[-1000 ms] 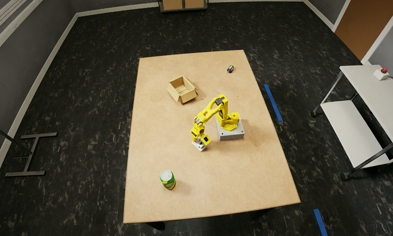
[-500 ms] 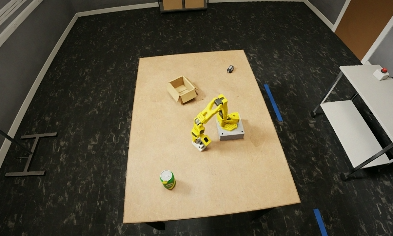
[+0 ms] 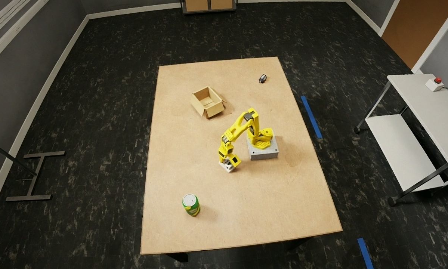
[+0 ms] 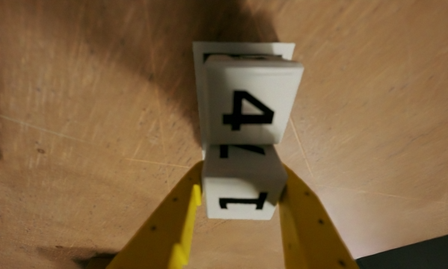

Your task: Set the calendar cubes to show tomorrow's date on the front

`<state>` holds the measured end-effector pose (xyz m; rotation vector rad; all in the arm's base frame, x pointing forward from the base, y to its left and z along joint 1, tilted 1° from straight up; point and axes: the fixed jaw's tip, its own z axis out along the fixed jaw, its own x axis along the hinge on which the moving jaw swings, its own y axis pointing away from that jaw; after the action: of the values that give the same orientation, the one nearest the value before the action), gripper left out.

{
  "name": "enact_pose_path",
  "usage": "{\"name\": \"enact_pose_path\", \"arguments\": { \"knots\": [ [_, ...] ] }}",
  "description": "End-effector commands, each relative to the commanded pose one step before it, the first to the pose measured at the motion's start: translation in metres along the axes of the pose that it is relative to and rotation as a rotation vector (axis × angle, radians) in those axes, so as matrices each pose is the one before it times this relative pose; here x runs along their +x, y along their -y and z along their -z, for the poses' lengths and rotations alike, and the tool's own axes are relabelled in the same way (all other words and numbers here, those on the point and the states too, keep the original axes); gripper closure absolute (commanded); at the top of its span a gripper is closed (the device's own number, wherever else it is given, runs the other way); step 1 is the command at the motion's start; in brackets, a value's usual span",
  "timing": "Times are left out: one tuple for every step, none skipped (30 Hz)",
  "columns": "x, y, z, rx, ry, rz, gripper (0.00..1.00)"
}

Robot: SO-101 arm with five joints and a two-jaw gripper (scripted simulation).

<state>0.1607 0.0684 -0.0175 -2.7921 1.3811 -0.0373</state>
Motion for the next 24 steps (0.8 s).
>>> {"name": "enact_pose_path", "arguments": {
  "knots": [
    [-0.00332, -0.00404, -0.004517, -0.02044, 0.00663, 0.00271, 1.00],
    [0.00000, 0.00000, -0.000018, 0.00000, 0.00000, 0.00000, 1.00],
    [0.00000, 0.00000, 0.000000, 0.00000, 0.00000, 0.00000, 1.00],
    [0.00000, 0.00000, 0.000000, 0.00000, 0.00000, 0.00000, 1.00],
    [0.00001, 0.00000, -0.000015, 0.00002, 0.00000, -0.00002, 1.00],
    [-0.00001, 0.00000, -0.000102, 0.00000, 0.00000, 0.00000, 1.00],
    [0.00000, -0.00001, -0.000228, 0.00000, 0.00000, 0.00000, 1.00],
    [0.00000, 0.00000, -0.000384, 0.00000, 0.00000, 0.00000, 1.00],
    [-0.00001, 0.00000, -0.000528, 0.00000, 0.00000, 0.00003, 1.00],
    [-0.00001, -0.00001, -0.000642, 0.00000, 0.00000, 0.00000, 1.00],
    [-0.00001, -0.00001, -0.000721, 0.00000, 0.00000, 0.00000, 1.00],
    [-0.00001, -0.00001, -0.000745, 0.00000, 0.00000, 0.00000, 1.00],
    [-0.00001, -0.00002, -0.000721, 0.00000, 0.00000, 0.00000, 1.00],
    [-0.00001, -0.00002, -0.000643, 0.00000, 0.00000, 0.00003, 1.00],
    [-0.00001, -0.00002, -0.000523, 0.00000, 0.00003, 0.00000, 1.00],
    [-0.00001, -0.00001, -0.000385, 0.00000, 0.00000, 0.00000, 1.00],
    [0.00000, -0.00001, -0.000228, 0.00000, 0.00000, 0.00000, 1.00],
    [0.00000, 0.00000, -0.000102, 0.00000, 0.00000, 0.00000, 1.00],
    [0.00000, 0.00000, -0.000012, 0.00000, 0.00000, 0.00000, 1.00],
    [0.00000, 0.00000, 0.000000, 0.00000, 0.00000, 0.00000, 1.00],
    [0.00000, 0.00000, 0.000000, 0.00000, 0.00000, 0.00000, 1.00],
    [0.00000, 0.00000, -0.000018, -0.00001, -0.00003, -0.00001, 1.00],
    [-0.00001, 0.00000, -0.000072, 0.00000, 0.00000, 0.00000, 1.00],
    [0.00000, 0.00001, -0.000180, 0.00000, 0.00000, 0.00000, 1.00]
  ]
}}
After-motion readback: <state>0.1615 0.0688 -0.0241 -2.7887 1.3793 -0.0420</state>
